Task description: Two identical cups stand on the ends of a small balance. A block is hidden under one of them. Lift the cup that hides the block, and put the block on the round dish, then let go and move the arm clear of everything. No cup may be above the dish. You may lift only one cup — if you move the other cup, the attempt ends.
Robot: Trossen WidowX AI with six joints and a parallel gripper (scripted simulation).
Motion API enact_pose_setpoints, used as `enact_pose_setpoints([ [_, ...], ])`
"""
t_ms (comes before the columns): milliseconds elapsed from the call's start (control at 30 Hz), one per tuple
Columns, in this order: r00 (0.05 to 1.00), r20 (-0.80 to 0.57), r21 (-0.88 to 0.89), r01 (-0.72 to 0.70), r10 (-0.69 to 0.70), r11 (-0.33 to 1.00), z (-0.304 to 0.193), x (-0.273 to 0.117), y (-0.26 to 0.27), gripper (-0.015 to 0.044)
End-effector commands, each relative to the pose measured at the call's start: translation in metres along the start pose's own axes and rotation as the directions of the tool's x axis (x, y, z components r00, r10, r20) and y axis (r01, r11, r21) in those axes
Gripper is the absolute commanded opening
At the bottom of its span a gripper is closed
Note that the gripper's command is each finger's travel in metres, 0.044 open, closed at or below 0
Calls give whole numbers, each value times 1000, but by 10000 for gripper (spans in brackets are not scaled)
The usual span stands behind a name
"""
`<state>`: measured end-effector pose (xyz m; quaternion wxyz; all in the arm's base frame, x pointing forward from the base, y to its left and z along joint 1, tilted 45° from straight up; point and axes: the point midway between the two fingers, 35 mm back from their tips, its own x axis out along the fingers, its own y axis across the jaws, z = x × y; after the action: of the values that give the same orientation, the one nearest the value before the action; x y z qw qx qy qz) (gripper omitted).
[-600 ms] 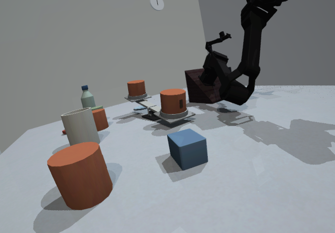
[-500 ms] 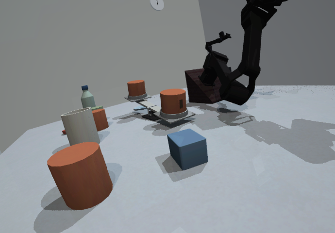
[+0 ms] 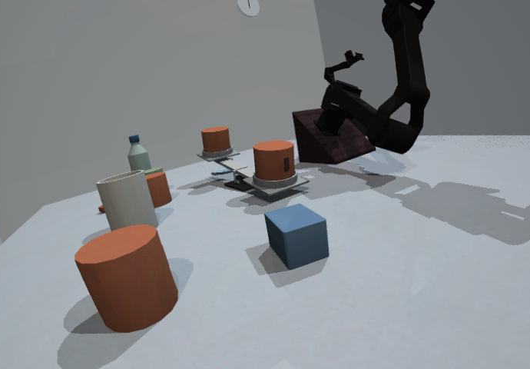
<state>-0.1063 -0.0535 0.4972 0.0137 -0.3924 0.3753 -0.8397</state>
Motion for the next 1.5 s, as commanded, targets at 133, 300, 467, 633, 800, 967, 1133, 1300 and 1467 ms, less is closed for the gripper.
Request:
enact_pose_setpoints([
  [133, 962, 156, -28, -223, 224, 975, 34, 7, 62, 440],
  [300, 906, 239, -45, -349, 349, 936, 53, 3, 97, 440],
  [467, 824, 316, -82, -470, 470, 879, 72, -7, 132, 440],
  [633, 716, 385, -133, -581, 582, 803, 89, -23, 166, 440],
  [800, 587, 441, -191, -678, 679, 710, 105, -44, 197, 440],
  [967, 440, 482, -253, -758, 758, 601, 118, -69, 224, 440],
  [1133, 280, 507, -318, -818, 815, 479, 129, -98, 248, 440],
  [1300, 112, 515, -385, -856, 850, 346, 137, -130, 267, 440],
  [1467, -58, 507, -449, -869, 860, 206, 142, -164, 282, 440],
])
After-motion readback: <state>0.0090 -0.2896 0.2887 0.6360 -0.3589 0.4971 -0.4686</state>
